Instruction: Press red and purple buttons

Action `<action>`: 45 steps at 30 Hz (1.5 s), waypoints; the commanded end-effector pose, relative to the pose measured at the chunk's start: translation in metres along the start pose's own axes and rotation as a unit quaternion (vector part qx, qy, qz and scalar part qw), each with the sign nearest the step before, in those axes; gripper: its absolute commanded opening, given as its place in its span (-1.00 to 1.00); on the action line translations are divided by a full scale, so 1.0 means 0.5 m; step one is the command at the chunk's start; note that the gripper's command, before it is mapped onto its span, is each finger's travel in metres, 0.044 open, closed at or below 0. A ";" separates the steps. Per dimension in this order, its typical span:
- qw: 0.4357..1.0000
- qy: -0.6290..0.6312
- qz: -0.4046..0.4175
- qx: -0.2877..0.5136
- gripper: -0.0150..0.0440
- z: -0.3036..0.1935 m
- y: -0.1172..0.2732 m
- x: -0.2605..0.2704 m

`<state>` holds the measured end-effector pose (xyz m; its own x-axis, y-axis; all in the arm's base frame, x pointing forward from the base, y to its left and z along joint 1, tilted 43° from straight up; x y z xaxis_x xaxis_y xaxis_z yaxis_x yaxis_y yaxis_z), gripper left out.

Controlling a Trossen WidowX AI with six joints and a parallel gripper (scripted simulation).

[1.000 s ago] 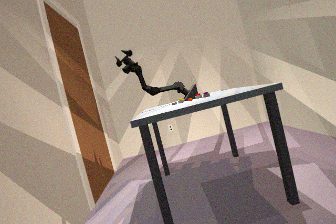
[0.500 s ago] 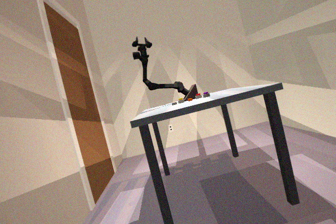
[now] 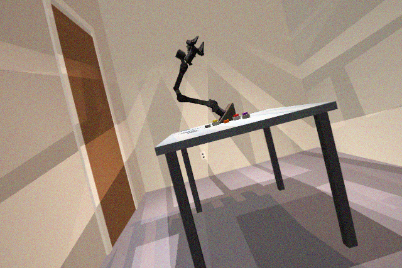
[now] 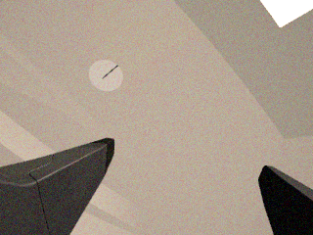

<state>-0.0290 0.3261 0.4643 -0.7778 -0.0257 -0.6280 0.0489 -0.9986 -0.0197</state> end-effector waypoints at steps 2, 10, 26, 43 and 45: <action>0.985 -0.094 0.018 0.147 0.86 -0.153 -0.058 0.038; 0.898 -0.238 -0.011 0.370 0.86 -0.392 -0.067 0.085; 0.453 -0.404 -0.260 0.751 0.86 -0.792 0.193 0.179; 0.195 -0.346 -0.395 0.829 0.86 -0.848 0.369 0.215; 0.195 -0.346 -0.395 0.828 0.78 -0.851 0.372 0.216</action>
Point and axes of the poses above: the point midway between the two fingers, 35 mm back from their tips, its own y axis back along the fingers, its own x axis across the jaws, z = x × y, the point moved 4 cm from there along y, back along the fingers
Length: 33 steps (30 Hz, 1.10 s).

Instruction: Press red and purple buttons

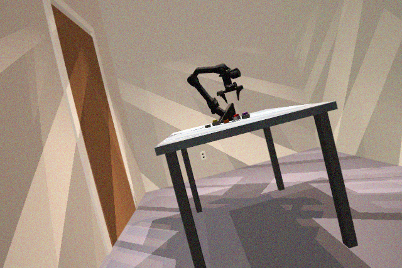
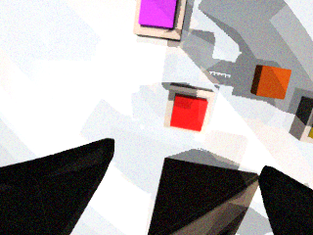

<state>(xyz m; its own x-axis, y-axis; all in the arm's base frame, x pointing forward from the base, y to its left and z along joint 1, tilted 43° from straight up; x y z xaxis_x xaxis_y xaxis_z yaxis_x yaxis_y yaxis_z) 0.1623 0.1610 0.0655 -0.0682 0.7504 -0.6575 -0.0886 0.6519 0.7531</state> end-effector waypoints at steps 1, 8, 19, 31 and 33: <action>1.000 -0.004 -0.010 0.005 0.69 0.000 -0.023 -0.001; 1.000 -0.004 -0.010 0.004 0.06 -0.002 -0.130 -0.004; 1.000 -0.004 -0.010 0.004 -0.42 -0.002 -0.130 -0.004; 1.000 -0.004 -0.010 0.004 -0.42 -0.001 -0.149 -0.004; 1.000 -0.004 -0.010 0.004 -0.42 -0.001 -0.155 -0.004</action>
Point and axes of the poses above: the point midway between the two fingers, 35 mm back from their tips, its own y axis back along the fingers, its own x axis across the jaws, z = x × y, the point moved 4 cm from there along y, back along the fingers
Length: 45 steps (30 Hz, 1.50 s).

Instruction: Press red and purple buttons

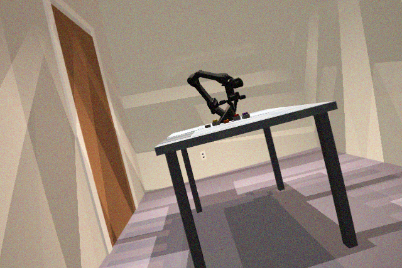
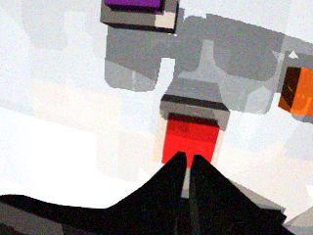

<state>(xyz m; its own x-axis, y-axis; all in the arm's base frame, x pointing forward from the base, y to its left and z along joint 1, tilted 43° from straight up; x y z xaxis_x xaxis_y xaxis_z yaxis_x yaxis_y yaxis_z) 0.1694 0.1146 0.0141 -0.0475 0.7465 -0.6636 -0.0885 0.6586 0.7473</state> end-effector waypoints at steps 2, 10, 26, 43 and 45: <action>1.000 0.006 -0.006 0.004 -0.42 -0.003 -0.023 -0.001; 1.000 0.006 -0.006 0.004 -0.42 -0.003 -0.049 -0.002; 1.000 0.006 -0.006 0.004 -0.42 -0.004 -0.057 -0.003; 1.000 0.006 -0.006 0.004 -0.42 -0.004 0.009 -0.002; 1.000 0.006 -0.006 0.004 -0.42 -0.004 0.009 -0.002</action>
Point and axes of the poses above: the point midway between the two fingers, 35 mm back from their tips, its own y axis back along the fingers, its own x axis across the jaws, z = x × y, the point moved 4 cm from there along y, back along the fingers
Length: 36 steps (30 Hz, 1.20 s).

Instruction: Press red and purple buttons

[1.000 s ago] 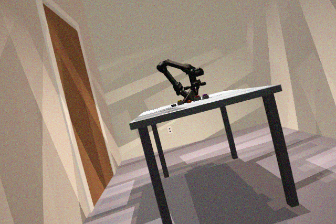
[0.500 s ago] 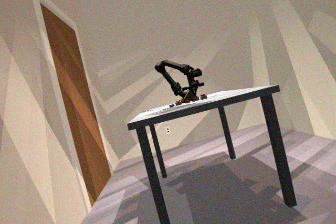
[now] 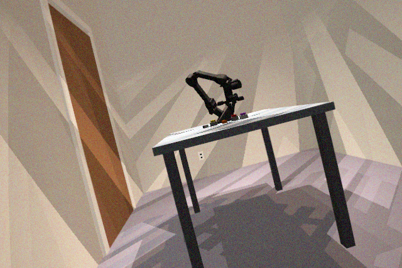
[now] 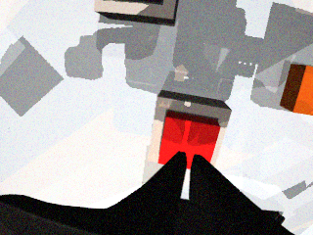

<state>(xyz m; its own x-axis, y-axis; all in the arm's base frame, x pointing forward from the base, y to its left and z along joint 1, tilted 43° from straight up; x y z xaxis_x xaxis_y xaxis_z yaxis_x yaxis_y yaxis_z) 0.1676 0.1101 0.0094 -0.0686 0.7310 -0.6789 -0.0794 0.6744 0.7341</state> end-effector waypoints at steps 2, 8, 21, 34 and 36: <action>1.000 -0.006 0.004 -0.001 -0.42 0.001 0.022 -0.002; 1.000 -0.005 0.005 -0.001 -0.42 0.002 0.129 -0.001; 1.000 -0.006 0.006 -0.002 -0.42 0.116 0.156 0.054; 1.000 -0.008 0.006 -0.004 -0.42 0.194 0.070 0.087; 1.000 -0.008 0.005 -0.004 -0.42 0.192 0.030 0.085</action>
<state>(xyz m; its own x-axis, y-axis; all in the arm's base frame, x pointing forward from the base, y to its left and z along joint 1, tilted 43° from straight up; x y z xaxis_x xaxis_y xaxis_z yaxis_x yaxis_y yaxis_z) 0.2585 0.1877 0.0199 -0.0401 0.7595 -0.6493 -0.1113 0.6424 0.7583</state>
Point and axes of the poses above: the point midway between the two fingers, 35 mm back from their tips, its own y axis back along the fingers, its own x axis across the jaws, z = x × y, the point moved 4 cm from there along y, back along the fingers
